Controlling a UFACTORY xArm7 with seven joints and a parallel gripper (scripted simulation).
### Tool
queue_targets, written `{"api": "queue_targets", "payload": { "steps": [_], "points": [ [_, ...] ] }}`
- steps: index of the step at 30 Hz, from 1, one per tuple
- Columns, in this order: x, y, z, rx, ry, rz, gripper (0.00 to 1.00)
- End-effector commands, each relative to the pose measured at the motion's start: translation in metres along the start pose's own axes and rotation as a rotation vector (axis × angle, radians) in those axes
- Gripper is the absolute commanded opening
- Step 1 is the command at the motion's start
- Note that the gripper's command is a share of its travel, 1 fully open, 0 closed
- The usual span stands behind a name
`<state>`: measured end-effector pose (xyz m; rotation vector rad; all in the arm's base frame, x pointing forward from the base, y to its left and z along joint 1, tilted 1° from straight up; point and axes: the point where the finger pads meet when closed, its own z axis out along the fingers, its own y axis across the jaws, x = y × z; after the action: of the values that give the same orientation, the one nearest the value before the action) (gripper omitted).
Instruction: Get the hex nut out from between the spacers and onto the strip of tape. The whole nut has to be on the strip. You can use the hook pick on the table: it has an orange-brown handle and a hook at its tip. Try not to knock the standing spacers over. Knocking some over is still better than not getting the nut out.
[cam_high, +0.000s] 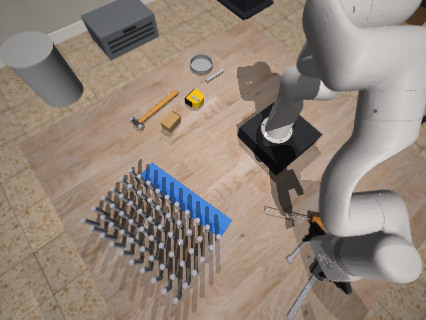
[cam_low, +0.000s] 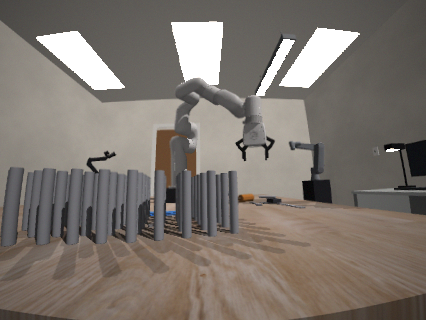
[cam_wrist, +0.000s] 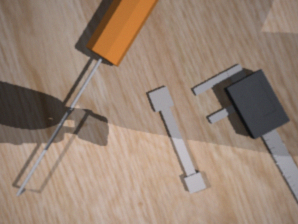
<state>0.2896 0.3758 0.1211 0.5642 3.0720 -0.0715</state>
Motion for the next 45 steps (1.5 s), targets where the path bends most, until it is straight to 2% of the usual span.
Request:
{"api": "queue_targets", "payload": {
  "steps": [1,14,16,33,35,45],
  "points": [
    [0.022,-0.001,0.004,-0.012,0.000,0.062,1.00],
    [0.022,-0.001,0.004,-0.012,0.000,0.062,1.00],
    [0.053,-0.009,0.013,-0.018,0.007,0.153,1.00],
    [0.053,-0.009,0.013,-0.018,0.007,0.153,1.00],
    [0.079,-0.018,0.021,-0.023,0.012,0.238,1.00],
    [0.079,-0.018,0.021,-0.023,0.012,0.238,1.00]
  ]
}}
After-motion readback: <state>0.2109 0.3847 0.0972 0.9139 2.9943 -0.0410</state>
